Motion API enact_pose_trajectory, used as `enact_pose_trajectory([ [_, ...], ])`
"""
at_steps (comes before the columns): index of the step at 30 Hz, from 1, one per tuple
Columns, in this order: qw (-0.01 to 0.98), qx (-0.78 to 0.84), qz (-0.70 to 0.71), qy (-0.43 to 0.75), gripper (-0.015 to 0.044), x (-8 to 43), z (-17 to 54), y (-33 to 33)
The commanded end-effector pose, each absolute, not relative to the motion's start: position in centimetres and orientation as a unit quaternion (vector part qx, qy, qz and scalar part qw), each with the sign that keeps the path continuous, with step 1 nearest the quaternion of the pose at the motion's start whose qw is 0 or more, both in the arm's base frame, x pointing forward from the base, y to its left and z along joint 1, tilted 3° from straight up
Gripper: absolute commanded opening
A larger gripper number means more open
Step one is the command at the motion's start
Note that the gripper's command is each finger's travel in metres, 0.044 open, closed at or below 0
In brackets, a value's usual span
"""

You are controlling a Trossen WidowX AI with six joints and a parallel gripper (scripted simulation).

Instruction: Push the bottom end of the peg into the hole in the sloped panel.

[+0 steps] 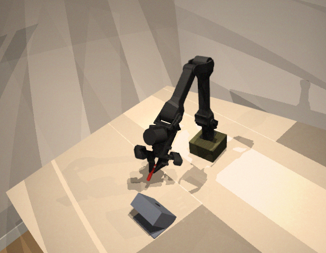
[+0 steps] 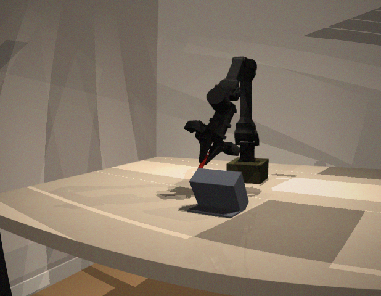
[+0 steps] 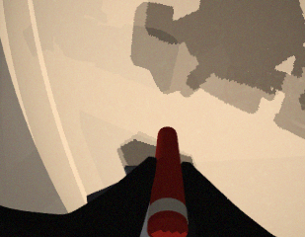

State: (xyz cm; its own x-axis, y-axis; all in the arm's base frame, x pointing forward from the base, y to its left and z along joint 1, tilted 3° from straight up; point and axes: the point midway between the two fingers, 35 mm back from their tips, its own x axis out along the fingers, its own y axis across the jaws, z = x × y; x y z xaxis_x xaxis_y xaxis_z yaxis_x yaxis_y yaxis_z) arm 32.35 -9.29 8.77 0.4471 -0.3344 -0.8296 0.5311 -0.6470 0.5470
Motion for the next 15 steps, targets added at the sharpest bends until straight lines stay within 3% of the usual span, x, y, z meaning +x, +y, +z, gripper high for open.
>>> enact_pose_trajectory([
  [1, 0.419, 0.746, -0.514, 0.060, 0.0000, 32.3, 8.7, -8.8],
  [15, 0.434, 0.759, -0.483, 0.047, 0.0000, 32.6, 8.8, -7.1],
])
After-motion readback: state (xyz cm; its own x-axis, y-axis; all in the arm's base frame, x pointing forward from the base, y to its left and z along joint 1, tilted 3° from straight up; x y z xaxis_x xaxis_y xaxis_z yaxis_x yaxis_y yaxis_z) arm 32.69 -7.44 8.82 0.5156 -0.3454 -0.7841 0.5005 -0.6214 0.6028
